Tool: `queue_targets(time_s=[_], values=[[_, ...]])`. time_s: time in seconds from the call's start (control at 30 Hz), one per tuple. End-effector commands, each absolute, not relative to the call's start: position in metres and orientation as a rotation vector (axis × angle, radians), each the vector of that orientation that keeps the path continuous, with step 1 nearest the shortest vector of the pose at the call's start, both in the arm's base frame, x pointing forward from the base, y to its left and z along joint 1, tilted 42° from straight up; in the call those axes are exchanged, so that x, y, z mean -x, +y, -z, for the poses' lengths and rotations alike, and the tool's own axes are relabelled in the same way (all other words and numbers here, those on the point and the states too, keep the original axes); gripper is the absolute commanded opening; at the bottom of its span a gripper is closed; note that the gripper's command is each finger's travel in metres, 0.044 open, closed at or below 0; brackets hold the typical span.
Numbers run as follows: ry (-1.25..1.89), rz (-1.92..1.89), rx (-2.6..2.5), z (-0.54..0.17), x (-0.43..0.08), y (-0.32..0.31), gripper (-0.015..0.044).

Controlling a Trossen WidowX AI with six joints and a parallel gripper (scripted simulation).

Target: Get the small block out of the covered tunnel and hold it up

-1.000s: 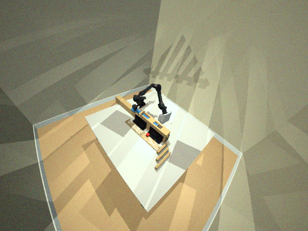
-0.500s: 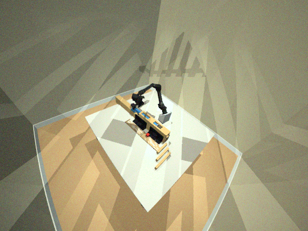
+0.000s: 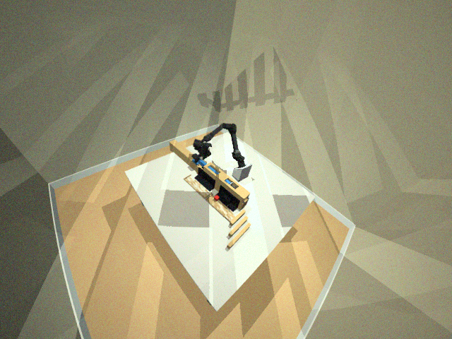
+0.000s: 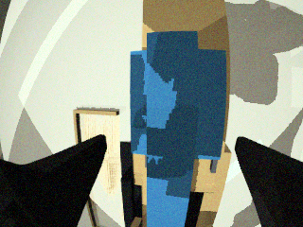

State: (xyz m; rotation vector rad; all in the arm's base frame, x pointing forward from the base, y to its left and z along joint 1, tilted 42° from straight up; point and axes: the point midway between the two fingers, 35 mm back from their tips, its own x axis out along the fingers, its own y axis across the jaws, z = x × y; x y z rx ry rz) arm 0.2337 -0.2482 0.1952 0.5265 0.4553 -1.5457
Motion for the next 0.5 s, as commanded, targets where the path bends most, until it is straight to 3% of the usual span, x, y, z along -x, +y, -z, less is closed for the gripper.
queue_targets(time_s=[0.0, 0.23, 0.47], values=[[0.464, 1.541, -0.526, -0.1881, -0.2324, -0.2518, 0.044], [0.455, 1.546, -0.526, -0.1941, -0.2333, -0.2492, 0.0256], [0.455, 1.546, -0.526, -0.1941, -0.2333, -0.2492, 0.021]])
